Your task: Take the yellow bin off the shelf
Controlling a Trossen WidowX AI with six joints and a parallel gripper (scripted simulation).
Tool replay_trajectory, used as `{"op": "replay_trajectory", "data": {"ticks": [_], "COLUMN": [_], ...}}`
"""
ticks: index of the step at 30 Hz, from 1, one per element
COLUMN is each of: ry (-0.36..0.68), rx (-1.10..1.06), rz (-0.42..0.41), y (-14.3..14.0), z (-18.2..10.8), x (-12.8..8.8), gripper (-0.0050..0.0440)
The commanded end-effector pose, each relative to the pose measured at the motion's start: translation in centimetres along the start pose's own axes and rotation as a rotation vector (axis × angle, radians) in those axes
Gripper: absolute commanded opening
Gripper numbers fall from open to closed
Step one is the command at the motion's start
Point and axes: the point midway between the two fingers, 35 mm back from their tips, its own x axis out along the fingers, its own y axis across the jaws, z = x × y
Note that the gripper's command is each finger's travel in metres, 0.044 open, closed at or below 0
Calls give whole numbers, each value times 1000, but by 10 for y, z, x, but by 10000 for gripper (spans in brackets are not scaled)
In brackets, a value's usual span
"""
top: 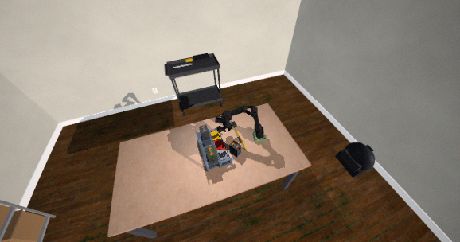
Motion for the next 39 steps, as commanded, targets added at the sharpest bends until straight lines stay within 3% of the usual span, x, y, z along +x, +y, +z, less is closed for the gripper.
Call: {"op": "replay_trajectory", "data": {"ticks": [1, 13, 18, 39], "ry": [-7, -7, -8, -8], "rx": [0, 0, 0, 0], "rz": [13, 13, 16, 19], "y": [40, 40, 81, 71], "z": [7, 7, 14, 13], "x": [-4, -4, -3, -2], "gripper": [150, 150, 150, 150]}}
